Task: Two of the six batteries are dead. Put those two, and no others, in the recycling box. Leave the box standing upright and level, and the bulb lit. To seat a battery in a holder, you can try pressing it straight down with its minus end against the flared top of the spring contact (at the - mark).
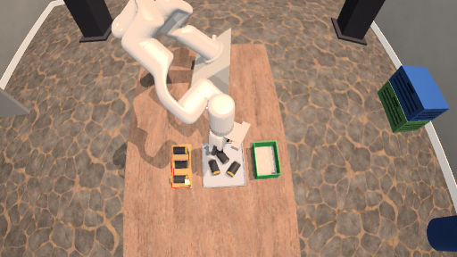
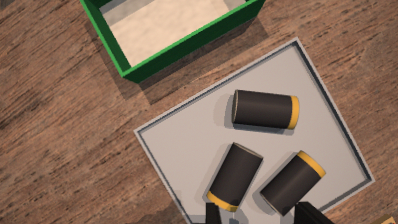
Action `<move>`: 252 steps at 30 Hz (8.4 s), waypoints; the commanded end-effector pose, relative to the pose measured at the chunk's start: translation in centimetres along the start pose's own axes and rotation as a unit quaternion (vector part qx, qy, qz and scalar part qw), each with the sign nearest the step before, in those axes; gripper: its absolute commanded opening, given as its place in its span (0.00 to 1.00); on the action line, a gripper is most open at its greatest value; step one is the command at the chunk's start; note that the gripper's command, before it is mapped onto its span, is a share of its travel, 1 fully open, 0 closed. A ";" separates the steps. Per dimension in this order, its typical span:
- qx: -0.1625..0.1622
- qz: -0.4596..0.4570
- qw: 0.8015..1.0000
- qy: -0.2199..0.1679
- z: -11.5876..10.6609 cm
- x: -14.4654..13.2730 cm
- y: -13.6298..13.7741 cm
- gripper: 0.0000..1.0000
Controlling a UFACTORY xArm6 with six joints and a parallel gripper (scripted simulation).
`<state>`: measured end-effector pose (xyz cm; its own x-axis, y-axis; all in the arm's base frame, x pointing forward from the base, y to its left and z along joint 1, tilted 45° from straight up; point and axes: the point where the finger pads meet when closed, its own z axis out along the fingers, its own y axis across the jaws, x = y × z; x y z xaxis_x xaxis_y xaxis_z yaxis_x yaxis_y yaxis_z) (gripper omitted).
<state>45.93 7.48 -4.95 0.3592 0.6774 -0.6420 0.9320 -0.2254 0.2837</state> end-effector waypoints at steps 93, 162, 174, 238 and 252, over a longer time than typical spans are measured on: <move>-0.007 0.226 0.974 0.003 11.9 0.2 0.4 0.51; -0.007 0.226 0.974 0.003 5.3 0.2 0.3 0.28; -0.007 0.226 0.974 0.003 -0.2 0.2 0.2 0.28; -0.007 -0.261 0.965 -0.001 -0.1 3.1 -3.7 0.28; -0.007 -0.259 0.966 -0.001 -0.1 3.1 -3.7 0.28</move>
<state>43.45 10.35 -8.02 -0.1581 0.6938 -0.7026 0.9857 0.1528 -0.0709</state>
